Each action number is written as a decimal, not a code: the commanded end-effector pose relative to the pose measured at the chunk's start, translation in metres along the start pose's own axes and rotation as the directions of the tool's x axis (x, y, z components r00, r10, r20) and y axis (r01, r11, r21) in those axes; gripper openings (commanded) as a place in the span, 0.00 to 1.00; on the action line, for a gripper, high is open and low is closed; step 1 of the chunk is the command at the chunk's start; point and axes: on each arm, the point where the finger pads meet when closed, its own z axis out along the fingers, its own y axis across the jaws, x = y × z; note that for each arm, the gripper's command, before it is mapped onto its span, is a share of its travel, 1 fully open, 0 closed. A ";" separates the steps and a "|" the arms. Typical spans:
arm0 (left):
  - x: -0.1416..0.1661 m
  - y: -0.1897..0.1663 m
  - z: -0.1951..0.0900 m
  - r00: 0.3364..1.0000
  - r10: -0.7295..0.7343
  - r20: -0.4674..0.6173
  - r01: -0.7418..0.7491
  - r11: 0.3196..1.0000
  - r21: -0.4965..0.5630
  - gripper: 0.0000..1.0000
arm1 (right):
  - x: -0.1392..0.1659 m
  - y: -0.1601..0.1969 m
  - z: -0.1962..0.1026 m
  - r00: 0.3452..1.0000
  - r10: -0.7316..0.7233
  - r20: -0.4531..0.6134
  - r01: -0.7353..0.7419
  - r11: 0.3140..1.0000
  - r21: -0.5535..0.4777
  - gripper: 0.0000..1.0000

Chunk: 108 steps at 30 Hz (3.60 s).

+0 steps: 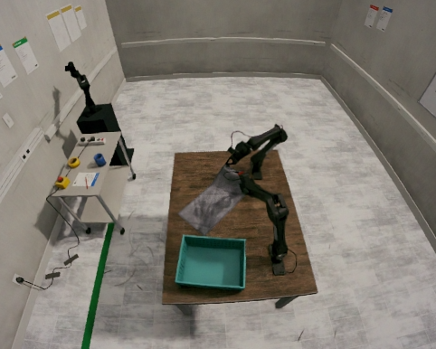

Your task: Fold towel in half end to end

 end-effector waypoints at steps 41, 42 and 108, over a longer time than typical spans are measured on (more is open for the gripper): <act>0.015 0.111 -0.106 0.877 -0.332 0.349 0.453 0.814 -0.364 0.00 | -0.009 0.143 0.097 0.980 -0.181 -0.084 0.166 0.973 -0.160 0.00; 0.032 0.128 -0.121 0.873 -0.350 0.339 0.469 0.792 -0.390 0.00 | -0.008 0.162 0.115 0.983 -0.166 -0.080 0.153 0.977 -0.148 0.00; 0.091 0.303 -0.207 0.784 -0.449 0.428 0.619 0.521 -0.588 0.00 | 0.028 0.274 0.289 0.973 -0.189 -0.133 0.165 0.971 -0.171 0.00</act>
